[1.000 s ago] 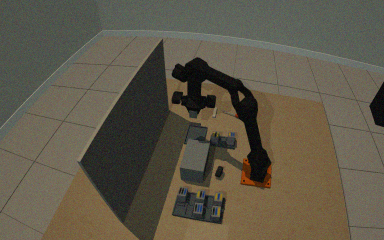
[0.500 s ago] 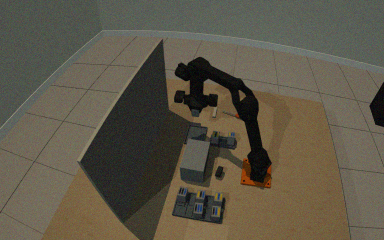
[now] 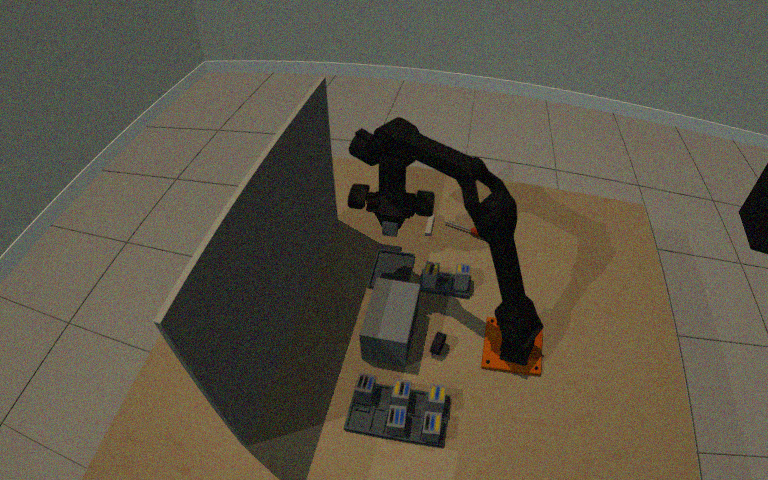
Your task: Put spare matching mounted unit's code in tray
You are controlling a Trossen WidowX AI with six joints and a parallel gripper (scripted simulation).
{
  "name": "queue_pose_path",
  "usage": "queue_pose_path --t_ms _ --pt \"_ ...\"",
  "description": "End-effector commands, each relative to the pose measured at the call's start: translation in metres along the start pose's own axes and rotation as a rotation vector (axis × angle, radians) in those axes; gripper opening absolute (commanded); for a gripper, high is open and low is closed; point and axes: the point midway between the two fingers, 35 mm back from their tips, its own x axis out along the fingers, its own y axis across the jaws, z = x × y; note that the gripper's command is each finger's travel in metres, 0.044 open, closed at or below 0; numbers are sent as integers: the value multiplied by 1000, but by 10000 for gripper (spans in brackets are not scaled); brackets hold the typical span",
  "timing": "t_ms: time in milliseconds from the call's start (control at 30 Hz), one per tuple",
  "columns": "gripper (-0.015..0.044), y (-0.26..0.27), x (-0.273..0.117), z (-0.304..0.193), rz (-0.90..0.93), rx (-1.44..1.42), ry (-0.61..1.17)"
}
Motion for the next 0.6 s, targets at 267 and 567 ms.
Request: queue_pose_path --t_ms 267,567 --pt "0 -2 9 -1 0 -5 -3" --pt "0 -2 15 -1 1 -5 -4"
